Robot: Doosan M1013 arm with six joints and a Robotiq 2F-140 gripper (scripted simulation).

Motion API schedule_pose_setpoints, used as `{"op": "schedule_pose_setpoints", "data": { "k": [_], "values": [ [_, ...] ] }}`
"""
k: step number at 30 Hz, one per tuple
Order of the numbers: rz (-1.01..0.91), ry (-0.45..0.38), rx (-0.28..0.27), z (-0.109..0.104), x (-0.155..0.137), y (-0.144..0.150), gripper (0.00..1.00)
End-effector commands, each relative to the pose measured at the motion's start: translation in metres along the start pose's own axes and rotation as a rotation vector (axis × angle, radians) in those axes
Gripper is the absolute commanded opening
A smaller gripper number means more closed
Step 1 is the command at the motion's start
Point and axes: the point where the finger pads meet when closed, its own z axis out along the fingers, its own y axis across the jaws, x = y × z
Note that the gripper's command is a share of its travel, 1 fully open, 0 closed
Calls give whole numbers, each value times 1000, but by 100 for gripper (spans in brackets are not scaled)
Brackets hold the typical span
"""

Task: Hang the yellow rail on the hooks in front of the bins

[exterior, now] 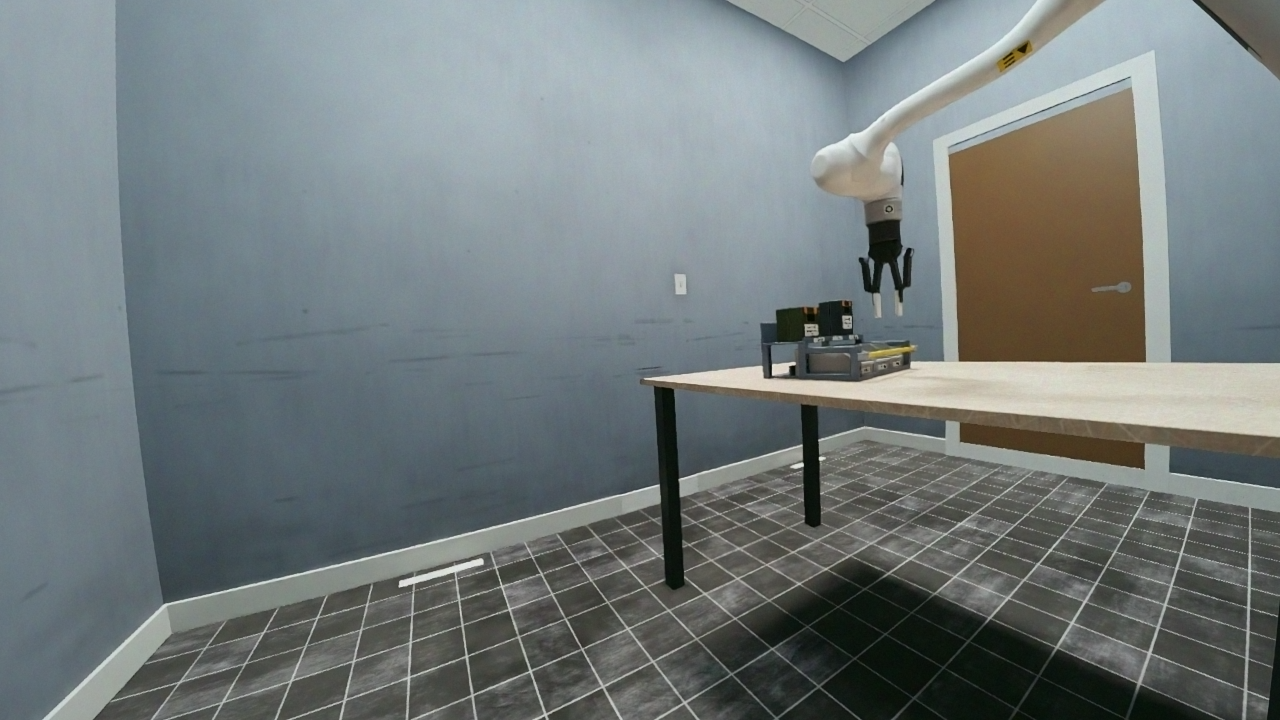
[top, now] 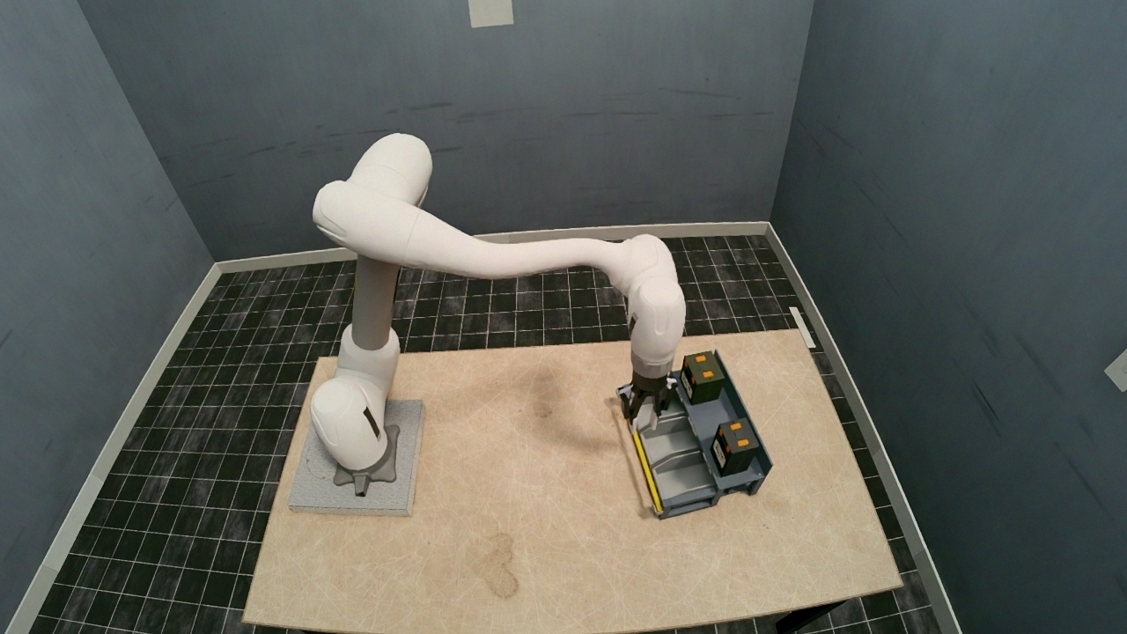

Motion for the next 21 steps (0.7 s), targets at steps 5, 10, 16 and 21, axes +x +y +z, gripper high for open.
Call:
{"op": "schedule_pose_setpoints", "data": {
  "k": [5, 10, 16, 21],
  "values": [
    [2, 1, 0, 1, 2, 1, 37],
    [1, 0, 0, 3, 1, 1, 37],
    [2, 1, 0, 9, 3, 2, 37],
    [2, 1, 0, 9, 3, 2, 37]
  ]
}}
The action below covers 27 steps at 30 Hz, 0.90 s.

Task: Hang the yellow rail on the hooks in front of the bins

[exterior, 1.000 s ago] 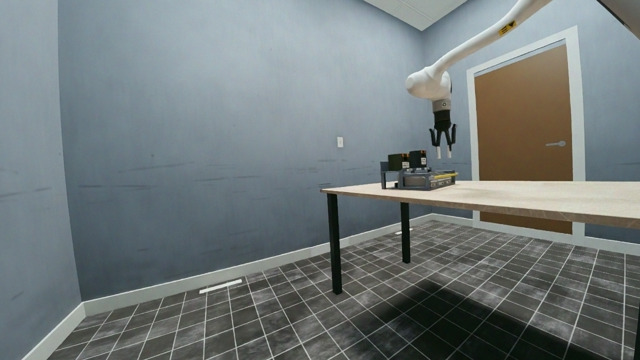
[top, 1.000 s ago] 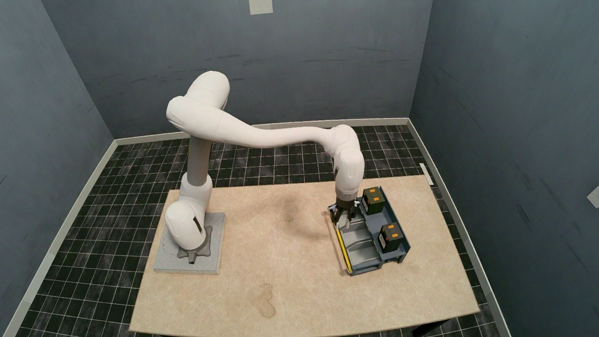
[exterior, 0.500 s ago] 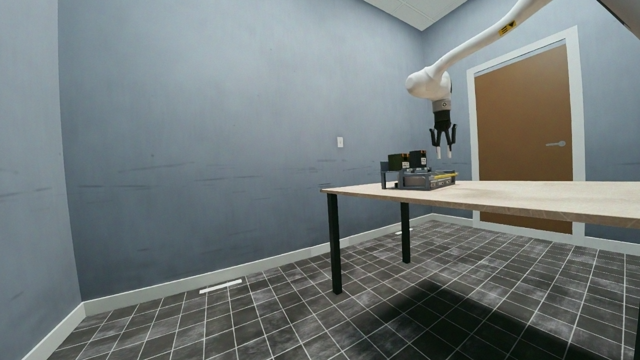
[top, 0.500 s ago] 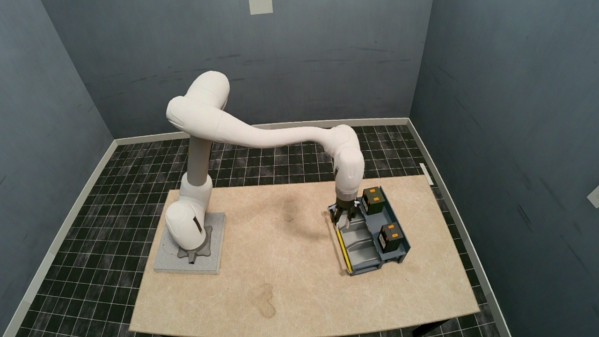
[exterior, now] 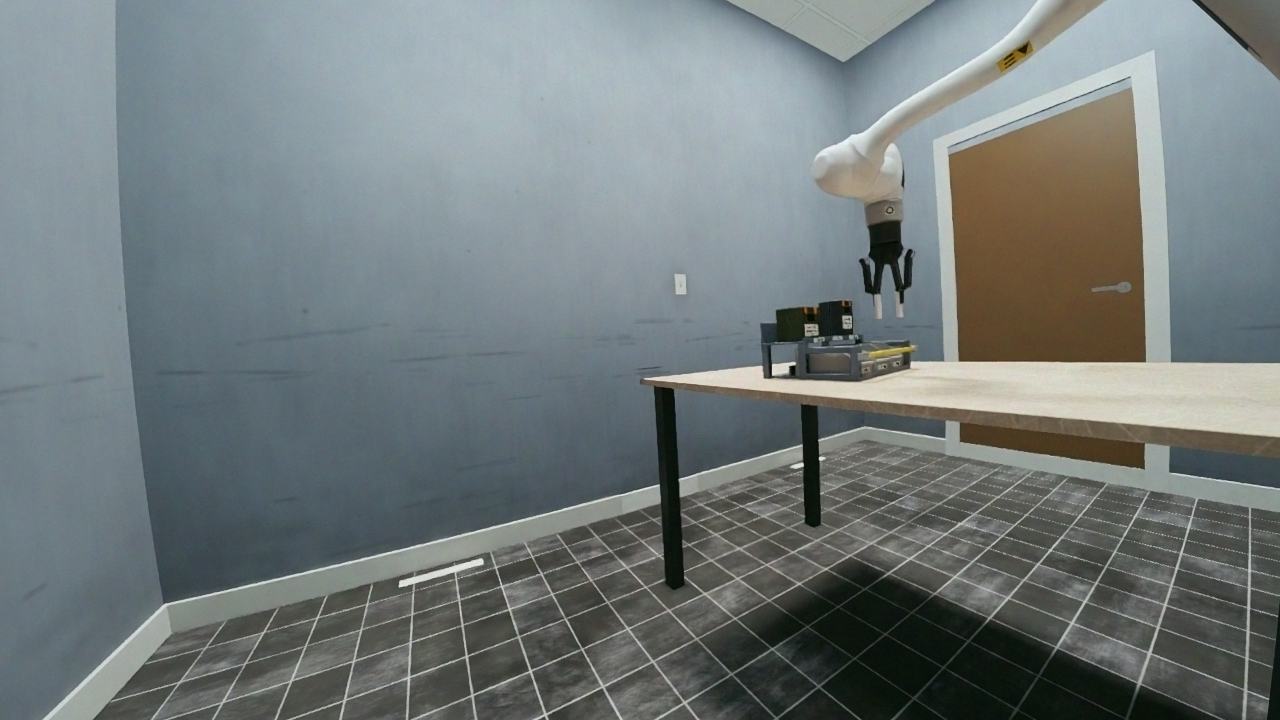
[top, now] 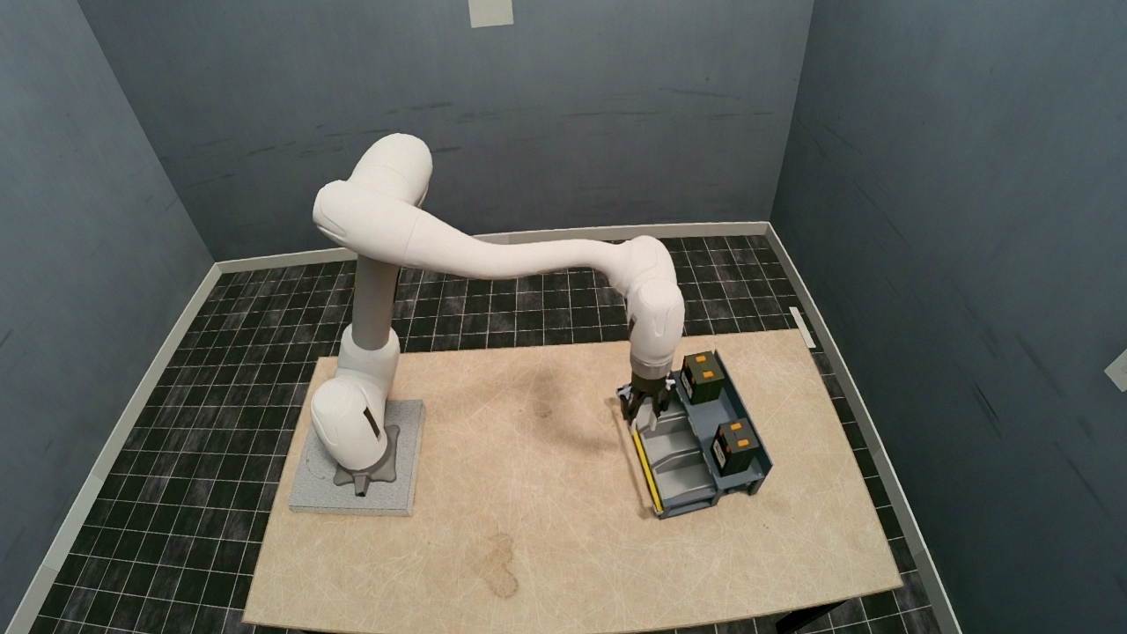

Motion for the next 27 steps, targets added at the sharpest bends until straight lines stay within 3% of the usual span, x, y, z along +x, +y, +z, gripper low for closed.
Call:
{"op": "schedule_pose_setpoints", "data": {
  "k": [1, 27],
  "values": [
    [1, 1, 0, 5, 3, 0, 37],
    [1, 1, 0, 13, 4, -1, 37]
  ]
}}
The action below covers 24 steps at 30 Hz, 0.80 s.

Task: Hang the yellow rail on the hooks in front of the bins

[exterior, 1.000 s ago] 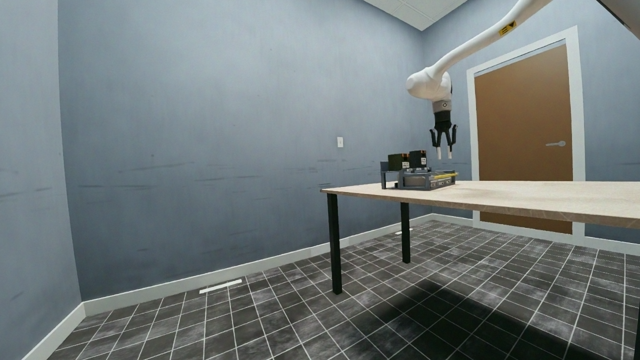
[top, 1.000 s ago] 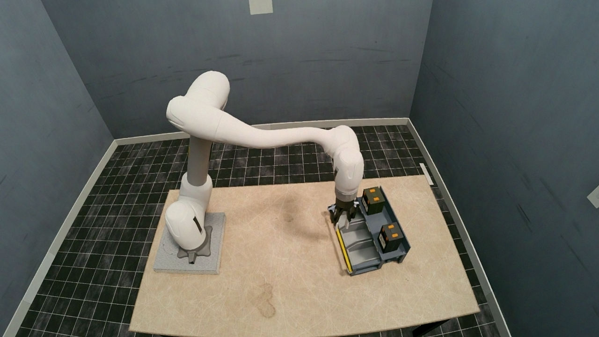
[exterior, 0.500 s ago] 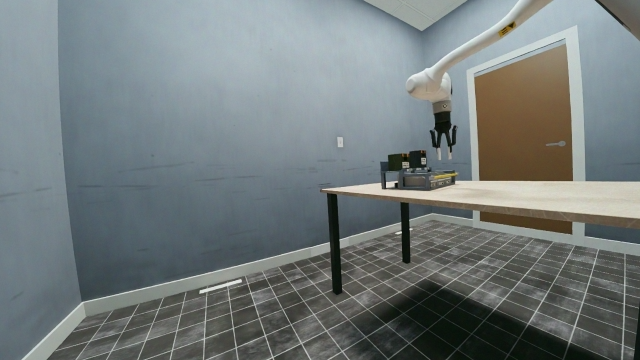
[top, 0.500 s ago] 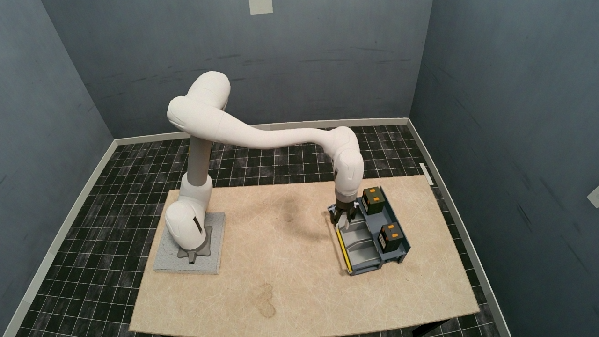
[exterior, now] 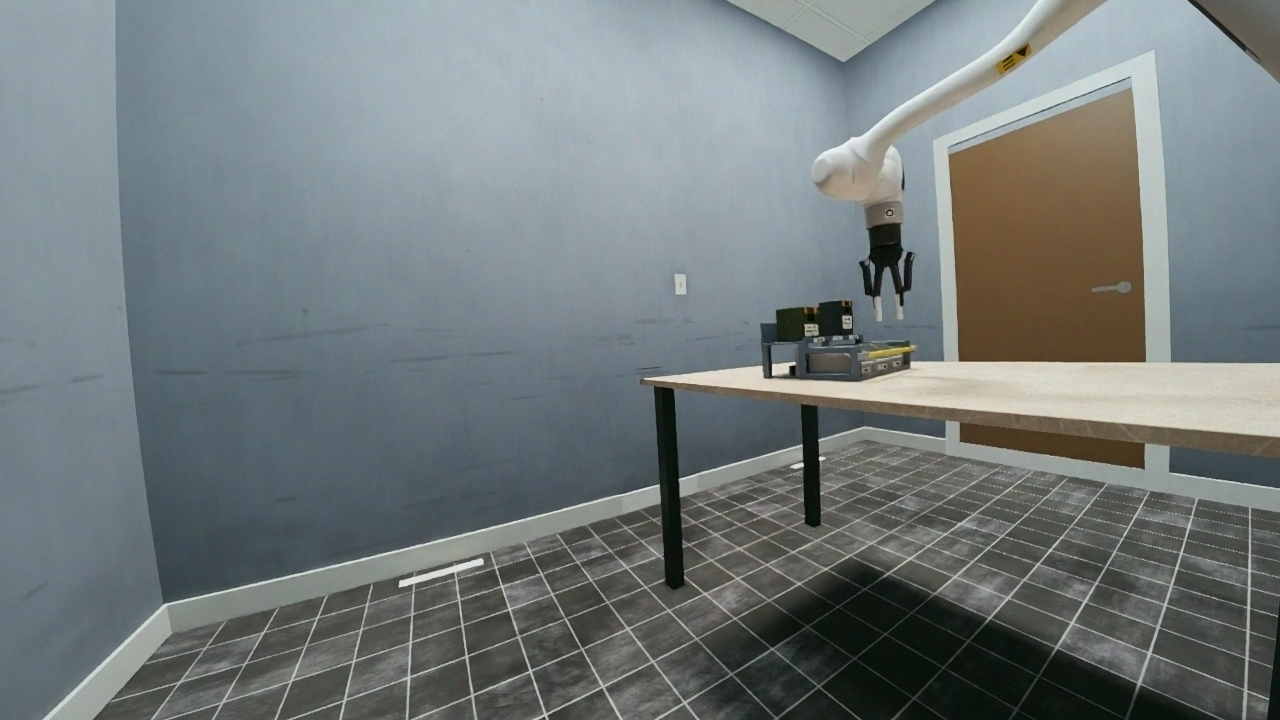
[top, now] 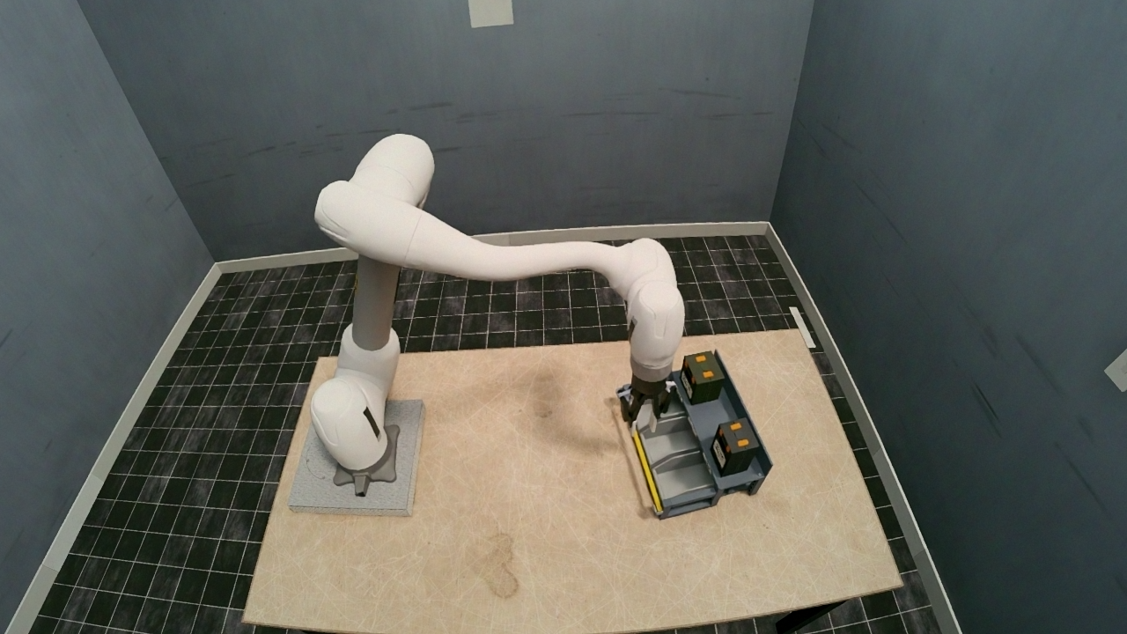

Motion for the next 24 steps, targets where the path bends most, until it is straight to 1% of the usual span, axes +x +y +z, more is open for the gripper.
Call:
{"op": "schedule_pose_setpoints", "data": {
  "k": [1, 11, 12, 24],
  "values": [
    [1, 1, 0, 7, 3, 0, 37],
    [1, 1, 0, 7, 3, 0, 37],
    [0, 0, 0, 1, 0, 0, 37],
    [0, 0, 0, 1, 0, 0, 37]
  ]
}}
